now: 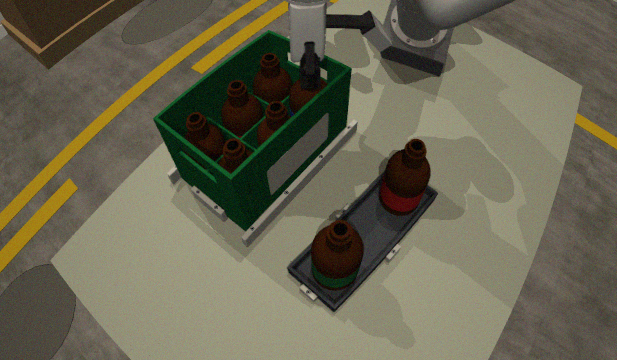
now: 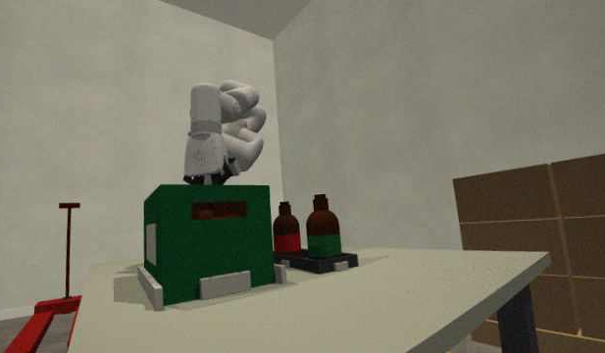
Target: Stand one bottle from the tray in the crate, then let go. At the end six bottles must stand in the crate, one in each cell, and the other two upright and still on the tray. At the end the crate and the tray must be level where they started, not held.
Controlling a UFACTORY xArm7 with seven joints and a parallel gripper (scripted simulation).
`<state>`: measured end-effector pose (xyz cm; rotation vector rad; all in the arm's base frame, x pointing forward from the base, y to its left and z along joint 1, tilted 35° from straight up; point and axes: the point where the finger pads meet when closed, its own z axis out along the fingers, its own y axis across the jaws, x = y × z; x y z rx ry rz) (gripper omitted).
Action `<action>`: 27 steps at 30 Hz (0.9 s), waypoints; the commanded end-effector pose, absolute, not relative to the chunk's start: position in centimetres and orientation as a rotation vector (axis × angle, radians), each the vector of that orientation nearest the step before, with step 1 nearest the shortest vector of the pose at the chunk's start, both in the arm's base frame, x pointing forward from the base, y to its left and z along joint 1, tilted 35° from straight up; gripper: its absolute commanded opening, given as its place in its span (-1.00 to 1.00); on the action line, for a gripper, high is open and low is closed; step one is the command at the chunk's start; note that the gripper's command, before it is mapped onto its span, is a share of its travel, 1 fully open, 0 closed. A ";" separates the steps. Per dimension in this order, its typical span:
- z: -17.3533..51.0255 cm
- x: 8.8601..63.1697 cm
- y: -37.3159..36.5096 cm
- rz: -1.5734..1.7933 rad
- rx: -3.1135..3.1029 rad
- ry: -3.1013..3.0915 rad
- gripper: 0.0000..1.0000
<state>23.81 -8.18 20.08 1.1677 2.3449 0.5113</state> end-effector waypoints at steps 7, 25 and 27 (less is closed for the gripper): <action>20.1 23.9 -8.2 0.511 1.166 2.342 -1.00; 19.7 24.2 -8.2 0.511 1.166 2.342 -1.00; 19.6 24.3 -8.1 0.511 1.166 2.342 -1.00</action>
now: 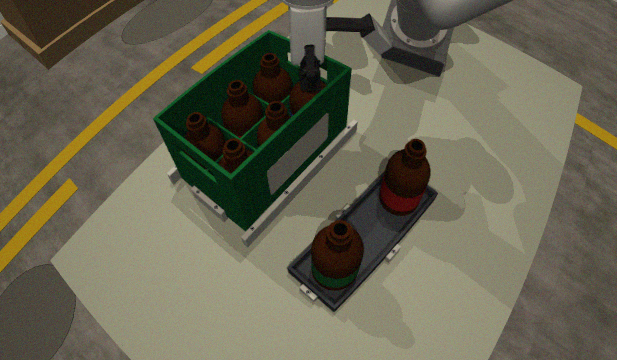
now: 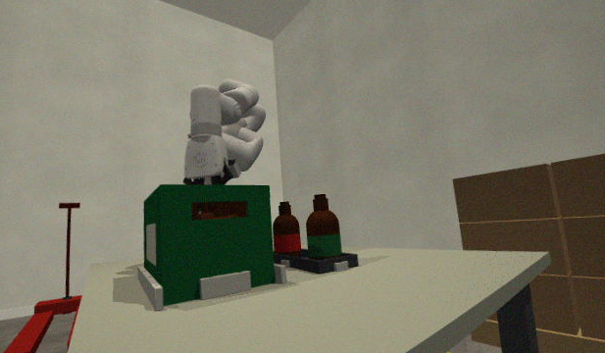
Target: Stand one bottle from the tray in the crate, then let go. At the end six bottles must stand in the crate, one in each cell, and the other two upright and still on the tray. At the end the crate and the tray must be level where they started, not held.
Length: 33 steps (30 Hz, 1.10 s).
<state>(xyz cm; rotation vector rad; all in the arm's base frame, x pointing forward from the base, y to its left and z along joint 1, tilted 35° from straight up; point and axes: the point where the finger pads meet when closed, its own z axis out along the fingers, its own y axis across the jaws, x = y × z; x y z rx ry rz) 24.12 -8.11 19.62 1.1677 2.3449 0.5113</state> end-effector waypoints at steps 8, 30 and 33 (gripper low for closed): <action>19.3 24.5 -8.1 0.511 1.166 2.342 -1.00; 18.7 24.9 -8.0 0.511 1.166 2.342 -1.00; 18.7 24.9 -8.0 0.511 1.166 2.342 -1.00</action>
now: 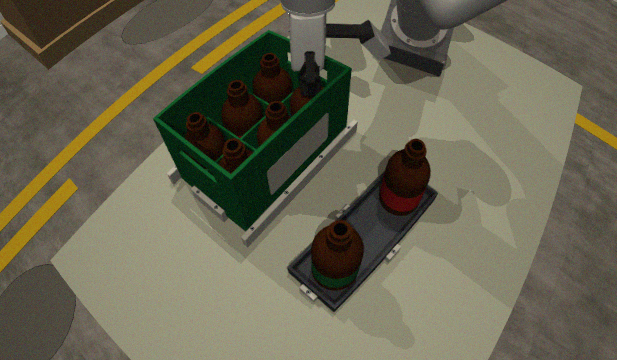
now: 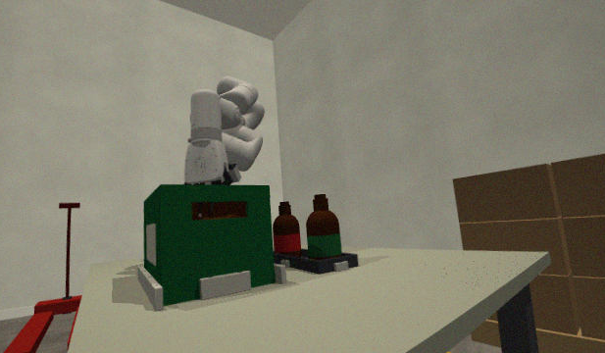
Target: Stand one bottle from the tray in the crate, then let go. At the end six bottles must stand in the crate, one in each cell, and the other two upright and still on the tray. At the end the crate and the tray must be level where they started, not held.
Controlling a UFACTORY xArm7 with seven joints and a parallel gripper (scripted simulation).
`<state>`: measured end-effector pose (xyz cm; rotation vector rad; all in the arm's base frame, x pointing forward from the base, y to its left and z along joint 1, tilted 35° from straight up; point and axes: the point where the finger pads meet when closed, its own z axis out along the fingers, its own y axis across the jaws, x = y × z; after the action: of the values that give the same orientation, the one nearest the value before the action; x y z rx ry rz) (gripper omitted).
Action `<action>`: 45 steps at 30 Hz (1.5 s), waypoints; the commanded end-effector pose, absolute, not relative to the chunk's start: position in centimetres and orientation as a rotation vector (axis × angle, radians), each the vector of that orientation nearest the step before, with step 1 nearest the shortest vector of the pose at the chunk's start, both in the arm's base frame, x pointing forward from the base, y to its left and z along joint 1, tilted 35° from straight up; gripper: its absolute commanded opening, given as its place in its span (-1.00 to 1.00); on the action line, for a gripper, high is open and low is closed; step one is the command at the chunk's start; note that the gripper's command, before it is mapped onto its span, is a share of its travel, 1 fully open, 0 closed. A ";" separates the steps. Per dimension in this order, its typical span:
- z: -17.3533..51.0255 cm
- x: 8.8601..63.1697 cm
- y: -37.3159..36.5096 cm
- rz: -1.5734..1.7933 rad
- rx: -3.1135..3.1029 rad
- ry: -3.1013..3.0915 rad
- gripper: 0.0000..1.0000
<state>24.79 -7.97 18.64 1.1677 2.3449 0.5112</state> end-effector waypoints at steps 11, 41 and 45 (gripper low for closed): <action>18.7 24.9 -8.0 0.510 1.166 2.342 -1.00; 18.7 24.9 -8.0 0.510 1.166 2.342 0.30; 18.7 24.9 -8.0 0.510 1.166 2.342 0.30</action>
<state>24.88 -7.96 18.53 1.1676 2.3447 0.5110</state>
